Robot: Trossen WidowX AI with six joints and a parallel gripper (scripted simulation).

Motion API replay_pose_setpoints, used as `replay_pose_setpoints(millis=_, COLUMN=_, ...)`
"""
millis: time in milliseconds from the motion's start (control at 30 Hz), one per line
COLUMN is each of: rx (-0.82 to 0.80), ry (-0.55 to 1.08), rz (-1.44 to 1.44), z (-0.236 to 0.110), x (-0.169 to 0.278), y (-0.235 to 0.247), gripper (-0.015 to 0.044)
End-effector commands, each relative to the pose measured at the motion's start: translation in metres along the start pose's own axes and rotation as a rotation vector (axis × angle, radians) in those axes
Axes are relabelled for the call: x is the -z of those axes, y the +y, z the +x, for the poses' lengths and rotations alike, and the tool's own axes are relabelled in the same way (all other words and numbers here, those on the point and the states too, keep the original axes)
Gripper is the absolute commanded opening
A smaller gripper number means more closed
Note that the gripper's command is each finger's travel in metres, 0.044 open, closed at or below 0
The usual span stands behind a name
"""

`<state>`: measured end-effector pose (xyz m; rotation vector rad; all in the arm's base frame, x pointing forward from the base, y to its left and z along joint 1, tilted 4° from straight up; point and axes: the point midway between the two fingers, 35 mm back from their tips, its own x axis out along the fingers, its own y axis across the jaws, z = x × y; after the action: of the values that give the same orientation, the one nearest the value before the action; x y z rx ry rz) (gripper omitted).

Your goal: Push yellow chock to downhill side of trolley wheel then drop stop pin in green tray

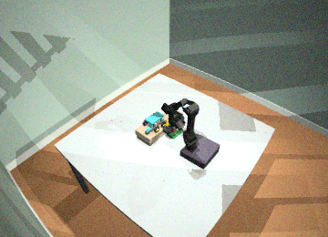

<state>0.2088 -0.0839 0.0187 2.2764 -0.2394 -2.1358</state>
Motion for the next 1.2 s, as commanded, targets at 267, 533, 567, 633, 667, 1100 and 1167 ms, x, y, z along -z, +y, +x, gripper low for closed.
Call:
replay_pose_setpoints(millis=267, rx=-0.006, ry=-0.001, rz=0.005, z=0.006, x=0.000, y=-0.006, gripper=0.0190)
replay_pose_setpoints(millis=533, rx=0.000, ry=0.001, rz=0.001, z=0.004, x=0.000, y=-0.006, gripper=0.0340)
replay_pose_setpoints(millis=567, rx=0.000, ry=0.001, rz=0.001, z=0.004, x=0.000, y=-0.006, gripper=0.0340)
replay_pose_setpoints(millis=633, rx=0.000, ry=0.001, rz=0.001, z=0.004, x=0.000, y=-0.006, gripper=0.0340)
replay_pose_setpoints(millis=667, rx=0.000, ry=0.001, rz=0.001, z=0.004, x=0.000, y=-0.006, gripper=0.0340)
replay_pose_setpoints(millis=1100, rx=-0.006, ry=-0.001, rz=0.005, z=-0.037, x=-0.002, y=0.000, gripper=0.0440)
replay_pose_setpoints(millis=1167, rx=-0.006, ry=-0.001, rz=0.005, z=-0.040, x=-0.002, y=0.000, gripper=0.0440)
